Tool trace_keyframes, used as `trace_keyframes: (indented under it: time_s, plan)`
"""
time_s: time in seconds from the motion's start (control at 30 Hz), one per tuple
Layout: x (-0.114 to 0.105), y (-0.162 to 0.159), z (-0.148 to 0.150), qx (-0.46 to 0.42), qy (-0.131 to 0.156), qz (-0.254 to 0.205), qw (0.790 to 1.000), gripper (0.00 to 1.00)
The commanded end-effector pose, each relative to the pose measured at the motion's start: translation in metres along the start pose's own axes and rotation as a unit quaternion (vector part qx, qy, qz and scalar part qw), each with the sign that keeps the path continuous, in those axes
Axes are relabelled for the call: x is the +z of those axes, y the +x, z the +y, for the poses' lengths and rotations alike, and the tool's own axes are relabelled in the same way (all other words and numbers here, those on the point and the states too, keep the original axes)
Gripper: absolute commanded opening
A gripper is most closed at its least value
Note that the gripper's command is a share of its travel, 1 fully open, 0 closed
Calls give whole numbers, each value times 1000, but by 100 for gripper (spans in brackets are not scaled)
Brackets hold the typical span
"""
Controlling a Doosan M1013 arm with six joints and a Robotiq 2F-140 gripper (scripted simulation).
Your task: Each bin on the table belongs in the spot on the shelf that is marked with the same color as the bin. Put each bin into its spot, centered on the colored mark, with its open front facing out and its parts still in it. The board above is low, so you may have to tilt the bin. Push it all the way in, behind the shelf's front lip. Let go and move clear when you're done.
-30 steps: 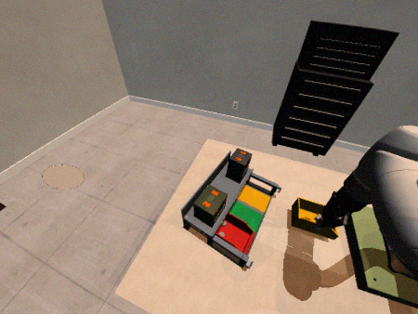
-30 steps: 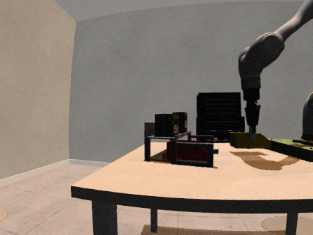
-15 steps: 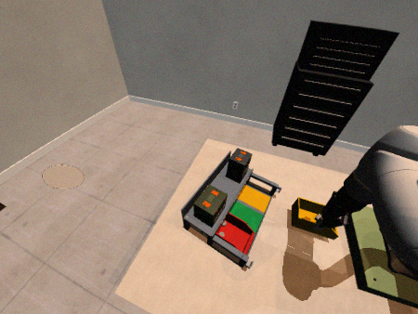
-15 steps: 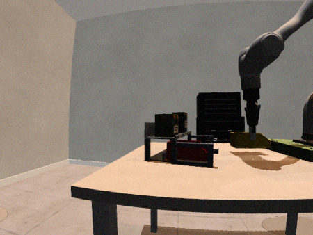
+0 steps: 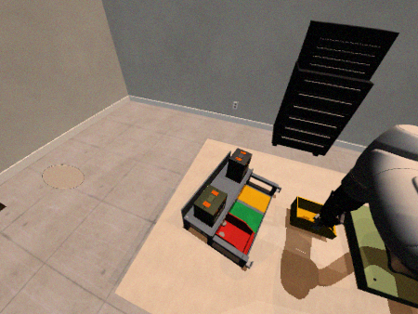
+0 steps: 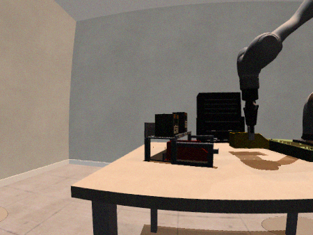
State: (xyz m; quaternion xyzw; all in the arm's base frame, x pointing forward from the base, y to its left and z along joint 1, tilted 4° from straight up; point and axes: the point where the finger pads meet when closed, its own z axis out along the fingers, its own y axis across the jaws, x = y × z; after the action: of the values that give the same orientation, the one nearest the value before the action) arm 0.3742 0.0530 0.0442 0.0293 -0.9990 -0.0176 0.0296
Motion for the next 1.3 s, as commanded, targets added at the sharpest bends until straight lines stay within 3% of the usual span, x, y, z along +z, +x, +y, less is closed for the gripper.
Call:
trace_keyframes:
  time_s: [0.0,0.7,1.27]
  plan:
    - [0,-6,-1,10,0,0,1000,10]
    - [3,-45,-6,81,0,0,997,10]
    - [3,-49,-6,89,0,0,996,10]
